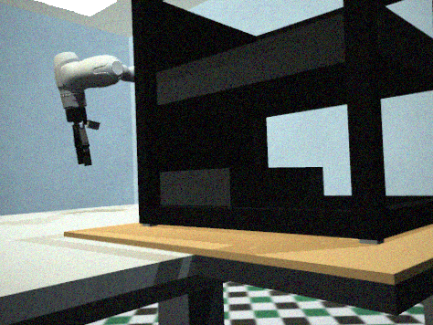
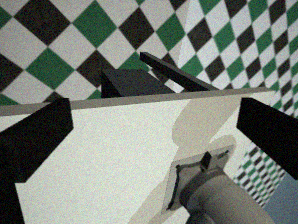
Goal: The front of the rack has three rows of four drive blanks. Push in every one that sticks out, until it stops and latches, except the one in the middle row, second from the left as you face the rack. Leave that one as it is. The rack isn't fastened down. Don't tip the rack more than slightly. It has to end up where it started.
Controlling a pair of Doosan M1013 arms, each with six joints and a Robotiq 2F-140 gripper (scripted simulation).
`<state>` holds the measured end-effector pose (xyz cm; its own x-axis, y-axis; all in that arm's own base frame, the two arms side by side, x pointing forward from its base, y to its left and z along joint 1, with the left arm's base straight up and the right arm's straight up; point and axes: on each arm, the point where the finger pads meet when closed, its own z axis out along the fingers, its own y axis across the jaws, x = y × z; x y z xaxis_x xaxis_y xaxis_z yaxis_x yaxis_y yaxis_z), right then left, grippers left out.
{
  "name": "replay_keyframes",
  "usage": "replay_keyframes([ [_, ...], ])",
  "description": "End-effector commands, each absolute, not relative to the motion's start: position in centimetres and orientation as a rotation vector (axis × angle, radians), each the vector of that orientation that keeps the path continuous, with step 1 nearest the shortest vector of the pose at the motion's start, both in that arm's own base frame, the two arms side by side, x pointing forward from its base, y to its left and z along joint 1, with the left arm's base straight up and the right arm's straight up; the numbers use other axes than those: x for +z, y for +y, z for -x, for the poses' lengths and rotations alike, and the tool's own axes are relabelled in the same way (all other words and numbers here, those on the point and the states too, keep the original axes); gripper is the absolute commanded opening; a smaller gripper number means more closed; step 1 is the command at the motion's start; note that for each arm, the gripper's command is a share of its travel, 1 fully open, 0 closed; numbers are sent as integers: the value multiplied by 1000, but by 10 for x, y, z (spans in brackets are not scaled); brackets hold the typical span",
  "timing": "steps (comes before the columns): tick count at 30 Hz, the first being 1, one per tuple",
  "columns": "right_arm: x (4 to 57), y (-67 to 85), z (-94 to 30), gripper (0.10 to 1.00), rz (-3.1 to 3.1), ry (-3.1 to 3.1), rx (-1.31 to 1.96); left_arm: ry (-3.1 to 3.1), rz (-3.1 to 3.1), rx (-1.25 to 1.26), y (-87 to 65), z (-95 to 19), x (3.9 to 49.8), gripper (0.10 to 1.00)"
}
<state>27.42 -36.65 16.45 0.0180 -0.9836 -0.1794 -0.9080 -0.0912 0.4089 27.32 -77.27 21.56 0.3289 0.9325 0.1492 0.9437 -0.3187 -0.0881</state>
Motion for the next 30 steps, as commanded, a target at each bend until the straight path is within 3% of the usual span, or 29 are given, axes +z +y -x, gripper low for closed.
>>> replay_keyframes([
  [1,149,-377,-208,1000,-2170,-2050,-793,-1731,2428,-106,-773,-273,217,1000],
  [30,122,-332,-43,1000,-2499,-2422,-1028,-1731,2428,-106,-773,-273,217,1000],
])
